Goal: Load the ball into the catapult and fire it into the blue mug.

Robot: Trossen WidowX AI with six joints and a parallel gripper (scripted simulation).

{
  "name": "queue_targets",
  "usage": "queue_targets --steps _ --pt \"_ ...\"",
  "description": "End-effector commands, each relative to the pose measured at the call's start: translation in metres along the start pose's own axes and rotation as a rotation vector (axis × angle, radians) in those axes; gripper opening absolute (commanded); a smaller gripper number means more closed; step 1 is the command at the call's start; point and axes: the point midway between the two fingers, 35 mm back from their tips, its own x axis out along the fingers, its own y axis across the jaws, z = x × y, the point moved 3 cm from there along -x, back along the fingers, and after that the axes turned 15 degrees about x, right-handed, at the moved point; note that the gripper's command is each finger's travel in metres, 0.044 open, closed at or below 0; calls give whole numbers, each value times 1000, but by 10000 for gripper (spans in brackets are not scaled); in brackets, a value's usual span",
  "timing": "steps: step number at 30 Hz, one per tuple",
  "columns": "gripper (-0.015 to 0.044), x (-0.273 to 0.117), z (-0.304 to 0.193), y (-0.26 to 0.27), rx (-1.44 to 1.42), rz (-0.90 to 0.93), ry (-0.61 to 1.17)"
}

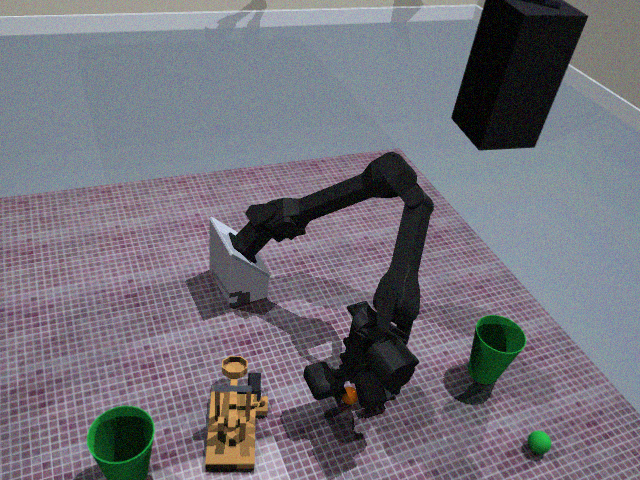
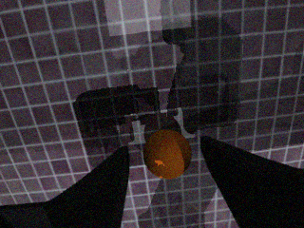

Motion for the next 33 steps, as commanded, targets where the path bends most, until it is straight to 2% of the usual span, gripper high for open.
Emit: queue_targets --steps 1,9,13,14,28,33 --pt "169 3 -2 -2 12 3 9" --pt "115 3 -2 -2 12 3 9" --pt "10 -8 0 -3 12 0 7" --pt "0 -15 1 -3 12 -1 7" --pt "0 -118 -2 -7 12 -4 7" --pt "0 -123 -3 -8 15 -4 9"
